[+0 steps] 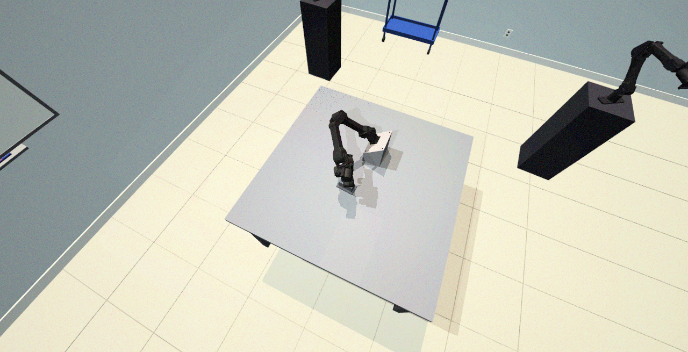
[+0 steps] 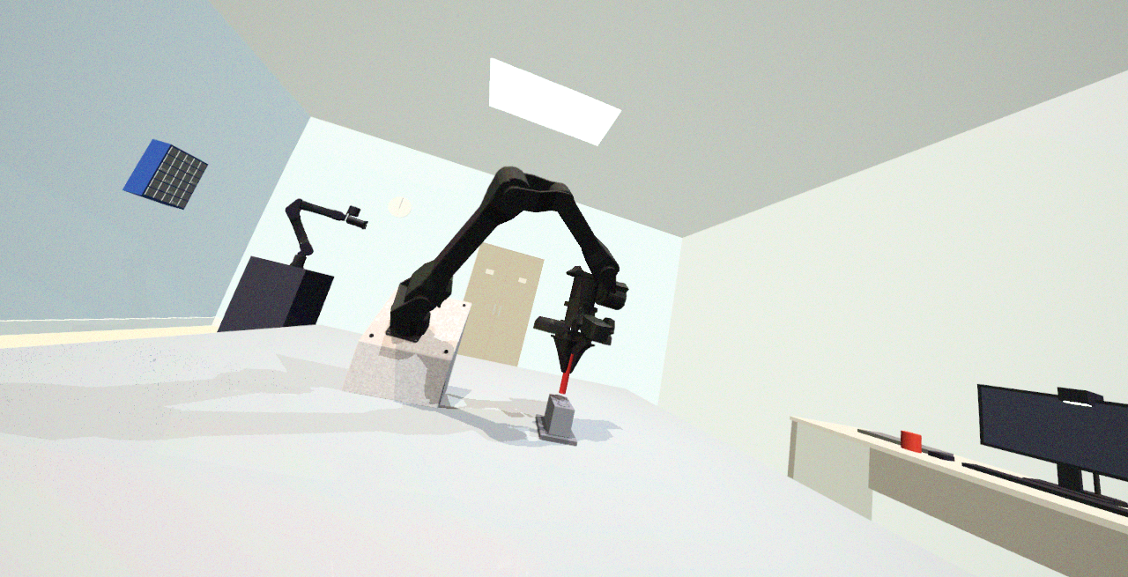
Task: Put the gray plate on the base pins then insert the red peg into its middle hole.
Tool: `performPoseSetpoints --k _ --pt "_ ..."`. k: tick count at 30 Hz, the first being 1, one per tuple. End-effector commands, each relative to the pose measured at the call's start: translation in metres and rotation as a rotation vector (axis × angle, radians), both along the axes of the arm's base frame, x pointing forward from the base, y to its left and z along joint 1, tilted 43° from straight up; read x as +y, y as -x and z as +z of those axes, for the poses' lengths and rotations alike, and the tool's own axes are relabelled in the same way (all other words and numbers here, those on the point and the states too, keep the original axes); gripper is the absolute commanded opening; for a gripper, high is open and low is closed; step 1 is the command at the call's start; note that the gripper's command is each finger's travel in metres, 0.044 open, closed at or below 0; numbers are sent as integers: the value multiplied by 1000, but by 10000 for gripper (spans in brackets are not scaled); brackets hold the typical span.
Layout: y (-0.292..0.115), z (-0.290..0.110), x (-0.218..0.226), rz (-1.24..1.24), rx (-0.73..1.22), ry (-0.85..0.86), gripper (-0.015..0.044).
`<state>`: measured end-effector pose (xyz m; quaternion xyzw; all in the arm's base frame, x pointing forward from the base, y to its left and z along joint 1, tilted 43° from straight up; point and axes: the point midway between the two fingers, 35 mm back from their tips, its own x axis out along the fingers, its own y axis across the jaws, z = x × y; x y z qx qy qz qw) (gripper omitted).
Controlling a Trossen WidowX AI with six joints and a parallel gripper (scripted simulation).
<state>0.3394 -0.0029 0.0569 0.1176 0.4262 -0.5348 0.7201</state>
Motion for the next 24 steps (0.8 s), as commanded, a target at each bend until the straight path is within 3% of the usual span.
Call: performPoseSetpoints --k 1,24 --pt "0 1 -1 3 2 4 0" --pt "0 1 -1 0 0 0 0"
